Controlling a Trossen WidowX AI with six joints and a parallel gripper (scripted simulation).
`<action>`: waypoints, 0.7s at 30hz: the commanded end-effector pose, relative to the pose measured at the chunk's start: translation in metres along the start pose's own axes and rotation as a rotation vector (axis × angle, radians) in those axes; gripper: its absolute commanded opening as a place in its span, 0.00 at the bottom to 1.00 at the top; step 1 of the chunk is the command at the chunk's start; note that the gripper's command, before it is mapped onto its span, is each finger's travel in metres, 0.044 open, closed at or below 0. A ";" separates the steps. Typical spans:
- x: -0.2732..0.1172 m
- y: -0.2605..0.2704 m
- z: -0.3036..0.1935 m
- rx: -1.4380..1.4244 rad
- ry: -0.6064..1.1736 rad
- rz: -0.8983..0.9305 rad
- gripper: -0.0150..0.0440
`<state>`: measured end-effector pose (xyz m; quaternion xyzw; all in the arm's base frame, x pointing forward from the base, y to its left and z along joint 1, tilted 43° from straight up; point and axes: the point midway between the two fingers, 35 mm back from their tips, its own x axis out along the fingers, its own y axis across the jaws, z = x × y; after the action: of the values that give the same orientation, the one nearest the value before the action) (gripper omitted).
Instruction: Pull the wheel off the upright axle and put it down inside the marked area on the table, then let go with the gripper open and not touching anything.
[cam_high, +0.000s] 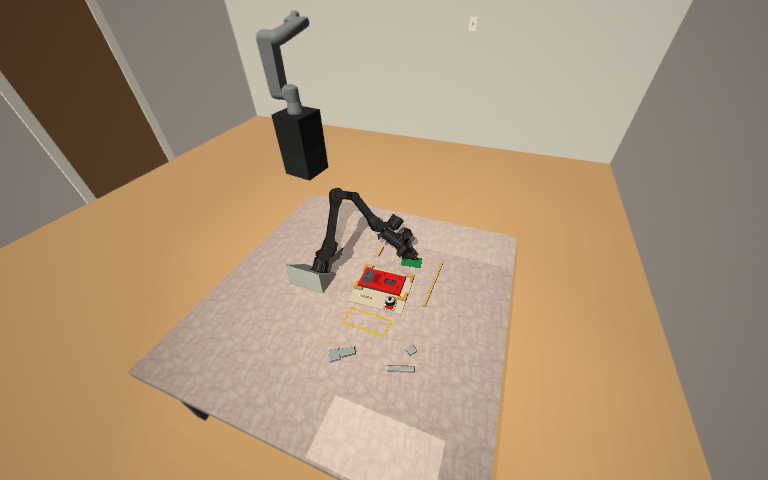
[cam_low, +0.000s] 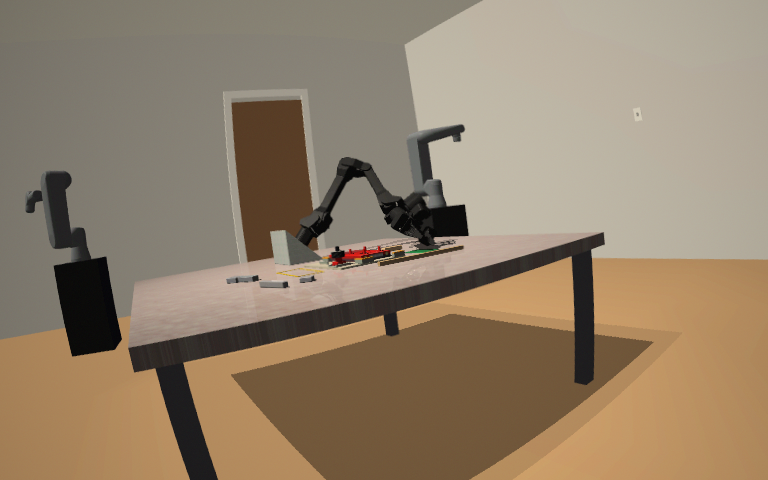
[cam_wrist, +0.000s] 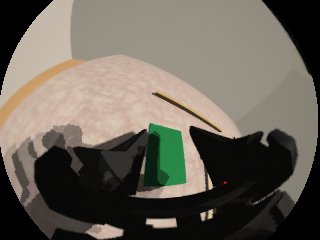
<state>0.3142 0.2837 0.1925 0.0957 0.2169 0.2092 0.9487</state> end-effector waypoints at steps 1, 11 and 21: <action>0.030 -0.052 -0.013 0.091 0.182 -0.106 0.76; 0.044 -0.201 -0.059 0.615 0.682 -0.394 0.76; -0.012 -0.308 -0.084 1.527 1.047 -0.589 0.76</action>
<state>0.3865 0.0611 0.0445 0.3914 0.6753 -0.1361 0.6101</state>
